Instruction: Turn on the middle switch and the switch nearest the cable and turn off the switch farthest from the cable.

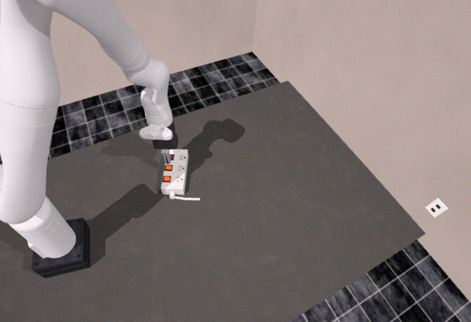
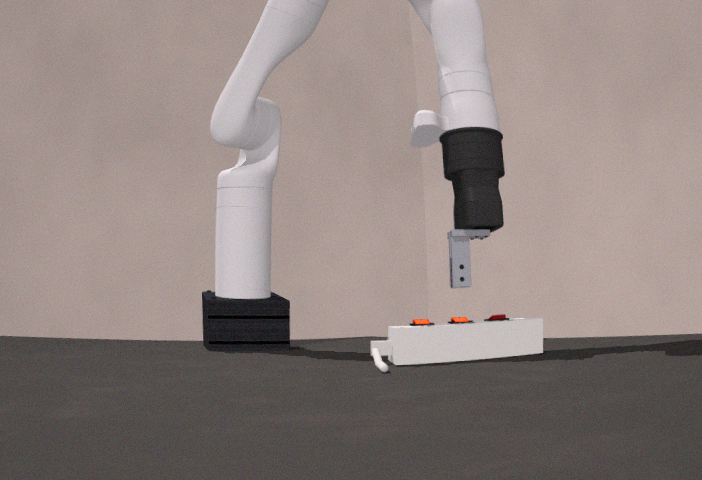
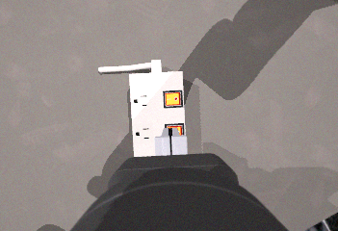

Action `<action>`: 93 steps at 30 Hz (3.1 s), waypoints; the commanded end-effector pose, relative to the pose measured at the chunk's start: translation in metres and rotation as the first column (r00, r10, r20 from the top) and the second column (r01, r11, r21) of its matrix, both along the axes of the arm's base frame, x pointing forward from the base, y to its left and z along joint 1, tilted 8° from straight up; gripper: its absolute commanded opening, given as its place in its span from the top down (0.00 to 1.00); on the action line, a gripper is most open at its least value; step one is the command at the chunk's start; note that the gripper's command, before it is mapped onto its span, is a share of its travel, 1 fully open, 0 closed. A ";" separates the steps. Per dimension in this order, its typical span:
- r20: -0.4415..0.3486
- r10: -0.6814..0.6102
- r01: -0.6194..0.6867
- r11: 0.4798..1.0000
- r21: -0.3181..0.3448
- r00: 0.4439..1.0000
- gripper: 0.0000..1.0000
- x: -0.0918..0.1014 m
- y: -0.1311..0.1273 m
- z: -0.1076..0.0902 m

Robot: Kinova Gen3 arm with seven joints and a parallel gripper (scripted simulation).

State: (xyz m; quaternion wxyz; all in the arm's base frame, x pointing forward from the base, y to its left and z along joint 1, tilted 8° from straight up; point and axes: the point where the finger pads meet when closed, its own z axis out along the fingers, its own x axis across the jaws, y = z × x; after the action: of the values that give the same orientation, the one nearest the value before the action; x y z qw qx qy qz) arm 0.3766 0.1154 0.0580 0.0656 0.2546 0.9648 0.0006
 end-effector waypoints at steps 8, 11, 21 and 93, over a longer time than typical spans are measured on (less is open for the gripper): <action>0.002 0.000 0.000 1.000 0.001 1.000 0.00 0.000 0.000 0.002; 0.002 0.000 0.000 1.000 0.001 1.000 0.00 0.000 0.000 0.004; 0.002 0.000 0.000 1.000 0.001 1.000 0.00 -0.006 0.002 0.048; 0.002 0.000 0.000 1.000 0.001 1.000 0.00 -0.012 0.003 0.100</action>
State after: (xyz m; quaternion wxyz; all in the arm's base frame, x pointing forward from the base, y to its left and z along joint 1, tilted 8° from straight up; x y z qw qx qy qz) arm 0.3639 0.1186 0.1570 0.0656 0.2546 0.9648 0.0006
